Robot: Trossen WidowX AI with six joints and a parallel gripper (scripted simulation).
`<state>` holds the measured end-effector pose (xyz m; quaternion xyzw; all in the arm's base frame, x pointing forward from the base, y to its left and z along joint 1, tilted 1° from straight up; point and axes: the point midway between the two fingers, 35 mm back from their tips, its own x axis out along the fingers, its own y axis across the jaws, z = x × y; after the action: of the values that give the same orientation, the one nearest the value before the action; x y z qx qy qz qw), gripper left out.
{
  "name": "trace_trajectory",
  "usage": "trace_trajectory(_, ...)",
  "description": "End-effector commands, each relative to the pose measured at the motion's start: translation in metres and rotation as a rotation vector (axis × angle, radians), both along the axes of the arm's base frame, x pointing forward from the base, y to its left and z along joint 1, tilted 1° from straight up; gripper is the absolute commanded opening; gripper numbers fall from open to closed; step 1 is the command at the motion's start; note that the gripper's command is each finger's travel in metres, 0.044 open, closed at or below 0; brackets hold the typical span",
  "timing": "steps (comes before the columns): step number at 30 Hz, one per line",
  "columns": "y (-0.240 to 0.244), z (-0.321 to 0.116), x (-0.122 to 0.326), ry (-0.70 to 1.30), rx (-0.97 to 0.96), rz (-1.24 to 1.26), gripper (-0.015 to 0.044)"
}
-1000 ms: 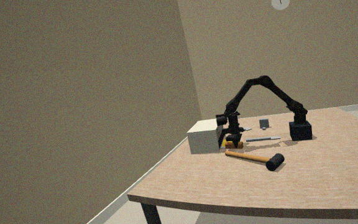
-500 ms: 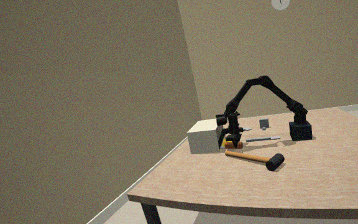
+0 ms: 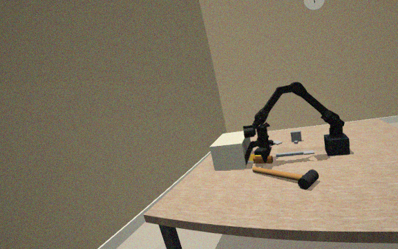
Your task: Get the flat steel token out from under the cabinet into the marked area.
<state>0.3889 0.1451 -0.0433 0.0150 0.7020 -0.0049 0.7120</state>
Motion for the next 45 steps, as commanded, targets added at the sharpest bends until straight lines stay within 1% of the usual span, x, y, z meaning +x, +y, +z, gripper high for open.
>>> trace_trajectory(1,-0.006,-0.001,-0.002,0.006,-0.005,-0.007,0.0000)
trace_trajectory(10,-0.005,-0.001,-0.004,0.006,-0.005,-0.007,0.0000)
trace_trajectory(45,-0.002,-0.002,-0.038,0.008,-0.005,-0.007,0.0000)
